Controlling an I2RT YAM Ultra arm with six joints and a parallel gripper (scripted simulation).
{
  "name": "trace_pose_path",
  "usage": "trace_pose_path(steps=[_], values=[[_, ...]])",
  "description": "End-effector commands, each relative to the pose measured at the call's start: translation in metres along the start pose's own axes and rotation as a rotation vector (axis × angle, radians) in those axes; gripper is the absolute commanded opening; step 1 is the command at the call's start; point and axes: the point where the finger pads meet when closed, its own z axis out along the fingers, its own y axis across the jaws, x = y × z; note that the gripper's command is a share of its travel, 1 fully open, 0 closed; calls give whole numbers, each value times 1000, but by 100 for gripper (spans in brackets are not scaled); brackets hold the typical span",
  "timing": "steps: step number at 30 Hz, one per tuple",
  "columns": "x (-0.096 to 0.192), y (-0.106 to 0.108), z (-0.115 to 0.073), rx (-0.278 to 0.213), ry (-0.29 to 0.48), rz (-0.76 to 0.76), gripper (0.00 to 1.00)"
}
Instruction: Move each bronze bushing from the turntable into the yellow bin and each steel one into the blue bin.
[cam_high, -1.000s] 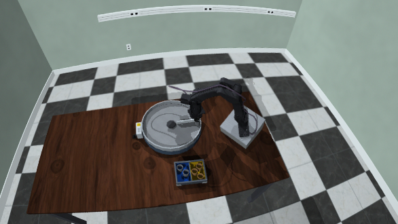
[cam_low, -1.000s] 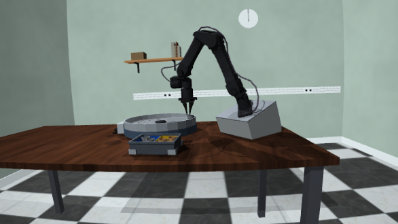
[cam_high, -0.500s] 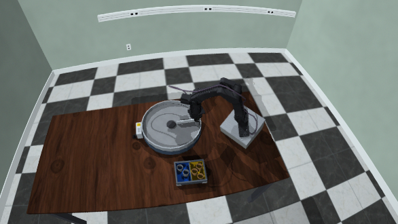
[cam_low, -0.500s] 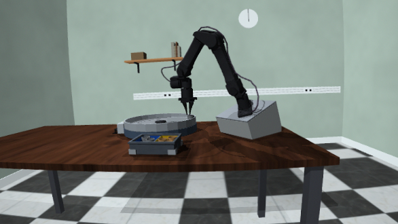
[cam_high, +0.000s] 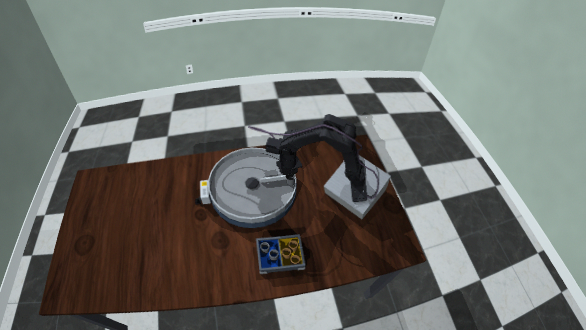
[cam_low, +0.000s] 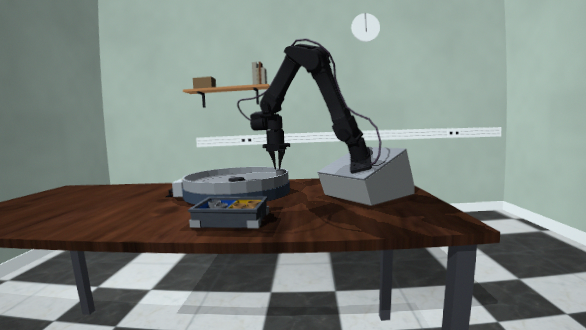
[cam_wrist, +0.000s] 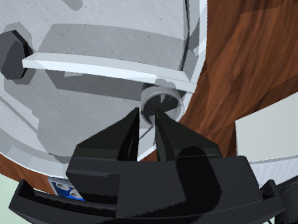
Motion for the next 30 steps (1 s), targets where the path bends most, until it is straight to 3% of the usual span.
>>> trace_pose_path(steps=[1,30], values=[[-8,6,-12,-32,-39,0,14],[-7,9,-16,-30,-37,1,14]])
